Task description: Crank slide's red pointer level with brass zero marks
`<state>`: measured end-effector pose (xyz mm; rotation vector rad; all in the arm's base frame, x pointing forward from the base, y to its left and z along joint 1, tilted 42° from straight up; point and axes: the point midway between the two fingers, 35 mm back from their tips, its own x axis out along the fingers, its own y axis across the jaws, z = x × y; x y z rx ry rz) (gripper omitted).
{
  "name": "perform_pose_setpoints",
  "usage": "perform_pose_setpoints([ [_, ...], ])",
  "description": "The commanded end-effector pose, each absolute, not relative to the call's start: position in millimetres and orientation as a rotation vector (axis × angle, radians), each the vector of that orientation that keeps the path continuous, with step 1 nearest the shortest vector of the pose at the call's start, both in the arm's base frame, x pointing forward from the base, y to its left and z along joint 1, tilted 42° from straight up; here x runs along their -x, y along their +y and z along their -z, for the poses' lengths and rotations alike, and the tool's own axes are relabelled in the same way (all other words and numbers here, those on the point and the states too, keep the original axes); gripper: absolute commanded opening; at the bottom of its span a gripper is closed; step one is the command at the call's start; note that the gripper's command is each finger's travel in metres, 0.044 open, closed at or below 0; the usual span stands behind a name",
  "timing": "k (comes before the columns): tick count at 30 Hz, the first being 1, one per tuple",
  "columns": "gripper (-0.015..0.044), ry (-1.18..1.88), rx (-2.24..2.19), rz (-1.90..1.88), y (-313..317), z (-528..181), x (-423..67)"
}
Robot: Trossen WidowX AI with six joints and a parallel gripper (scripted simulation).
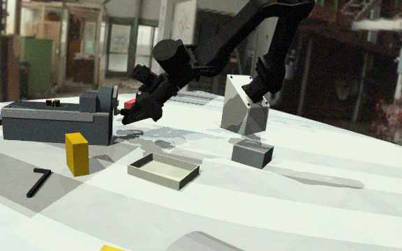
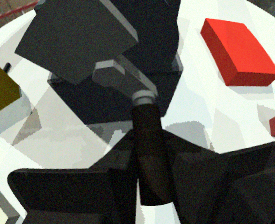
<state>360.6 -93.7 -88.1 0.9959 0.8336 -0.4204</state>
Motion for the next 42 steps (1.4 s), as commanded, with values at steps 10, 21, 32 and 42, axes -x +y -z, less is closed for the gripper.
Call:
perform_pose_setpoints([
  [10, 0.0000, 0.838, -0.996, 0.403, -83.0, 85.9, -369.9],
  [21, 0.0000, 0.838, -0.996, 0.403, -81.1, 84.1, -372.4],
  [32, 0.0000, 0.838, -0.997, 0.403, -80.3, 82.7, -373.7],
  [42, 0.0000, 0.838, -0.997, 0.403, -79.8, 81.8, -374.6],
])
